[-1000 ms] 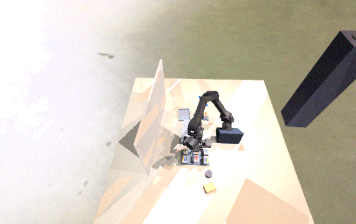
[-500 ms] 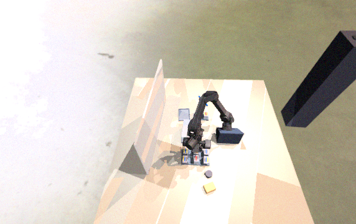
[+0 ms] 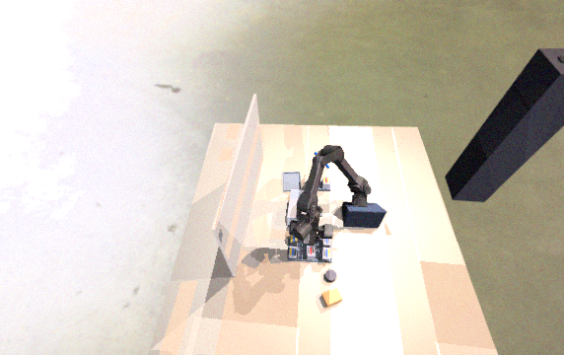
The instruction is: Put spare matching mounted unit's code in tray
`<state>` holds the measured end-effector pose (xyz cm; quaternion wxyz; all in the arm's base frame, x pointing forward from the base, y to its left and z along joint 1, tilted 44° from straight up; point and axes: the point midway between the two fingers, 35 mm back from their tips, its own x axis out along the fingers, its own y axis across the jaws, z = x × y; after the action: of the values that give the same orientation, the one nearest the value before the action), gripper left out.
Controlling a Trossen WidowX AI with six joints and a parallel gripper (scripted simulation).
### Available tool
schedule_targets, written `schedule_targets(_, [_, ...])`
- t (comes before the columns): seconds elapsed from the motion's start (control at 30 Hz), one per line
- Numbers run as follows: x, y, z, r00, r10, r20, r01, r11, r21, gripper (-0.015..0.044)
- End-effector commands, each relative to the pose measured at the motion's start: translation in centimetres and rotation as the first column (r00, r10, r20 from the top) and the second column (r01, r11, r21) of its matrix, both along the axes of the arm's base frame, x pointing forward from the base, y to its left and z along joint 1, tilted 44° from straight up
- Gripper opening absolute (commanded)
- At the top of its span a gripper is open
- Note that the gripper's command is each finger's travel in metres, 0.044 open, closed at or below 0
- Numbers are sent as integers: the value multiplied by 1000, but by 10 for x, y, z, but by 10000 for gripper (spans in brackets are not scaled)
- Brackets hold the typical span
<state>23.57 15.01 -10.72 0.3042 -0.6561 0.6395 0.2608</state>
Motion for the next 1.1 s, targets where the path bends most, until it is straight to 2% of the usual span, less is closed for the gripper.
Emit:
schedule_targets(0.0, [0,-7,-6,1000,7,-4,-7,1000,-7,300])
schedule_targets(1.07, [-1,-35,-32,1000,6,-3,-6,1000,-10,300])
